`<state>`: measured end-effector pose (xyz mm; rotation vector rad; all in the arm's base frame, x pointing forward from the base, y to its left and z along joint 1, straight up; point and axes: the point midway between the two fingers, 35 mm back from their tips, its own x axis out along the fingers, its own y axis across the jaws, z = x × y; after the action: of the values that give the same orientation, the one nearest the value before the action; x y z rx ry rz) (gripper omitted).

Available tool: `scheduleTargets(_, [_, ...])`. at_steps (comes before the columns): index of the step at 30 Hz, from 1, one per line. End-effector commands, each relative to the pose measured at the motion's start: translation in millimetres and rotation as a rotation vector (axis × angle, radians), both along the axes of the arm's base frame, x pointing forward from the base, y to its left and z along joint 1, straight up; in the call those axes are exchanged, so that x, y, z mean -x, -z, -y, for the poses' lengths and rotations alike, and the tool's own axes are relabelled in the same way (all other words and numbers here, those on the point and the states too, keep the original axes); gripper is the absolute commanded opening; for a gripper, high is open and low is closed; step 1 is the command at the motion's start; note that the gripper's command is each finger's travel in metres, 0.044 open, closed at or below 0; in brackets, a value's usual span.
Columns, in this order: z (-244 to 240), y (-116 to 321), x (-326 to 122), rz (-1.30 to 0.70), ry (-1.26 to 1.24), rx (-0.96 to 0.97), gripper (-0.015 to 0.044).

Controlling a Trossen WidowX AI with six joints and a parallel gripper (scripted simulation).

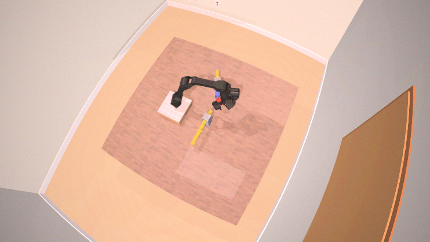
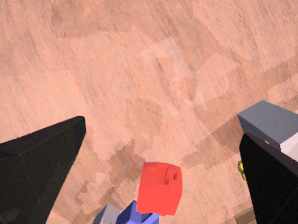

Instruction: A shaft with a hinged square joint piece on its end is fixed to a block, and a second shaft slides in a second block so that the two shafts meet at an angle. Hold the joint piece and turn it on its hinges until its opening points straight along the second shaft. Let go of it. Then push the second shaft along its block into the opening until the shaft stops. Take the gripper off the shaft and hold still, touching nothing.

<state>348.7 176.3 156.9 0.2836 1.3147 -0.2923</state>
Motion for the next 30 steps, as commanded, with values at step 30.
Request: scheduleTargets(30, [-13.6,77.0,27.9,-0.026,-0.023,-0.003,0.044])
